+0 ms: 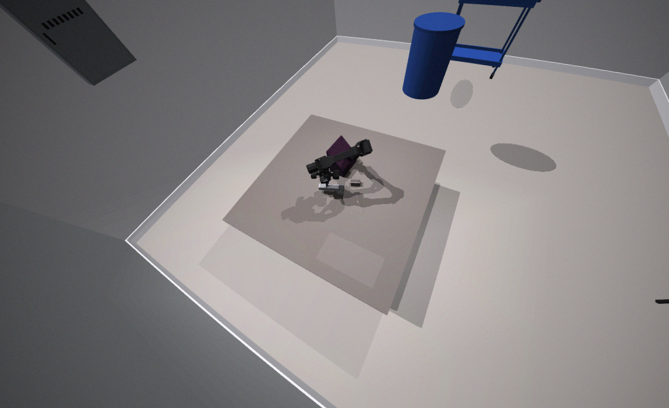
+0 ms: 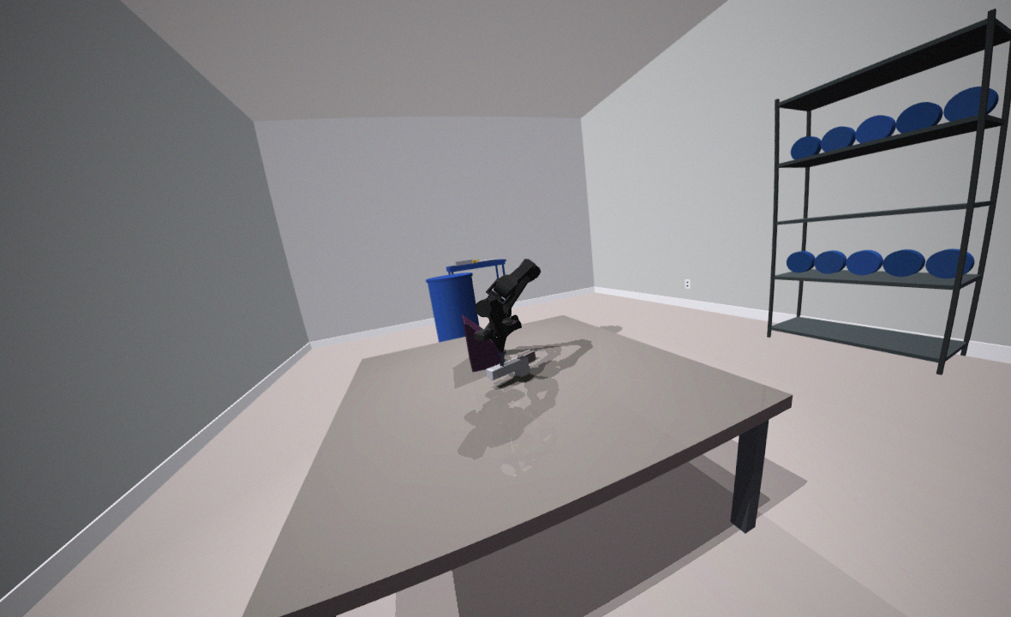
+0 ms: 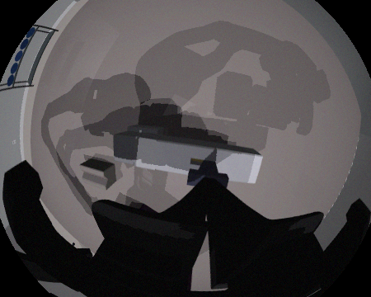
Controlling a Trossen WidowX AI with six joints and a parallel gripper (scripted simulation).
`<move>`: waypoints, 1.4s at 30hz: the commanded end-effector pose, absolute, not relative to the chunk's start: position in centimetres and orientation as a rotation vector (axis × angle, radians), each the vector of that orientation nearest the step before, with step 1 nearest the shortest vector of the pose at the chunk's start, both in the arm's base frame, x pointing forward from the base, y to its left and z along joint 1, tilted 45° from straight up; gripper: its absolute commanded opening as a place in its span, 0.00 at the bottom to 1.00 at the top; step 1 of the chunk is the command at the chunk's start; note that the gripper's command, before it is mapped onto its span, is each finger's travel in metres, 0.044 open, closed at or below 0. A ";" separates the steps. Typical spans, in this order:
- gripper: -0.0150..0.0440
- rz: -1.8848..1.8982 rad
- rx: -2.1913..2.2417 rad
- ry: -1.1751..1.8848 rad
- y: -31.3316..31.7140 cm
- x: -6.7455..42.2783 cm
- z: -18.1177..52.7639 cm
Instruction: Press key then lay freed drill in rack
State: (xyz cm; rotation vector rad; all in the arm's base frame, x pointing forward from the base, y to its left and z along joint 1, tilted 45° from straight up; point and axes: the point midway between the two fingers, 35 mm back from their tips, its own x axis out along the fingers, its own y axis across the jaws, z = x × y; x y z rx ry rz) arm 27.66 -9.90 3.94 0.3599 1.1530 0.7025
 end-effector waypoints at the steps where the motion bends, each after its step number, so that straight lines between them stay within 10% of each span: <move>1: 0.25 0.722 0.354 1.178 -9.0 27.6 2.5; 20: 1.00 0.772 0.224 1.119 -11.9 27.2 7.7; 32: 1.00 1.374 -0.886 0.389 4.8 24.4 9.2; 42: 1.00 1.402 -0.944 0.330 5.7 23.9 9.2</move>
